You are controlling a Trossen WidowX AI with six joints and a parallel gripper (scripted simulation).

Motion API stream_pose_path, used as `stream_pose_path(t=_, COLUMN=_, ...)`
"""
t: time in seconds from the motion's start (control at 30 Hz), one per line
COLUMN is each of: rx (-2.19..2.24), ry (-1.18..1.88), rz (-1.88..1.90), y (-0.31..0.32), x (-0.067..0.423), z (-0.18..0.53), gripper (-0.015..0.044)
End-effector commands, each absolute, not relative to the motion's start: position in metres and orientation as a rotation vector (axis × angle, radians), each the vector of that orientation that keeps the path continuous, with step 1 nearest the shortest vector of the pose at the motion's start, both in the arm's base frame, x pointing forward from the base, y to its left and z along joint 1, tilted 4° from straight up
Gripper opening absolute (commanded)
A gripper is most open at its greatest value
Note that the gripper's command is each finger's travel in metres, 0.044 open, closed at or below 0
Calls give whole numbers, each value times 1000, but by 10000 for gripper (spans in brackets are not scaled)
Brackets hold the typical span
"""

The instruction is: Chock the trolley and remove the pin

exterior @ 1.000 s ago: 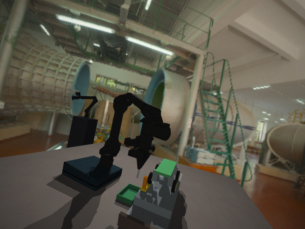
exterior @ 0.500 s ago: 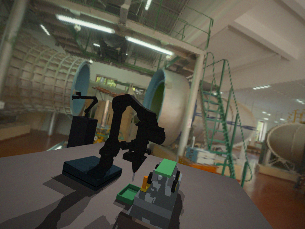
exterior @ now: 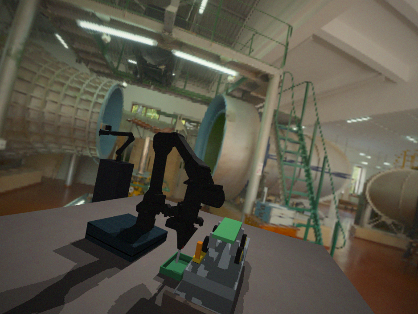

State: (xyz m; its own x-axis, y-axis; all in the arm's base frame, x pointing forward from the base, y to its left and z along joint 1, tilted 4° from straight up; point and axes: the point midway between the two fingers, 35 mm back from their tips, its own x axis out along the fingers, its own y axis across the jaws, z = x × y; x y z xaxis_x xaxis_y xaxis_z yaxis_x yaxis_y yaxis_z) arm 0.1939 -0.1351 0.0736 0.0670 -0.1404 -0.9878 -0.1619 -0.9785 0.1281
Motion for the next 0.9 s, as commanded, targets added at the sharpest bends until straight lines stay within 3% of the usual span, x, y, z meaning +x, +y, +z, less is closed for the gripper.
stream_pose_path(t=0.0, rx=-2277, ry=332, rz=2126, y=-142, x=193, z=61, gripper=0)
stream_pose_path(t=0.23, rx=-2278, ry=333, rz=2127, y=-149, x=193, z=49, gripper=0)
stream_pose_path(t=0.47, rx=-2278, ry=333, rz=2126, y=-146, x=194, z=50, gripper=184)
stream_pose_path(t=0.87, rx=-2277, ry=332, rz=2126, y=-137, x=195, z=47, gripper=190)
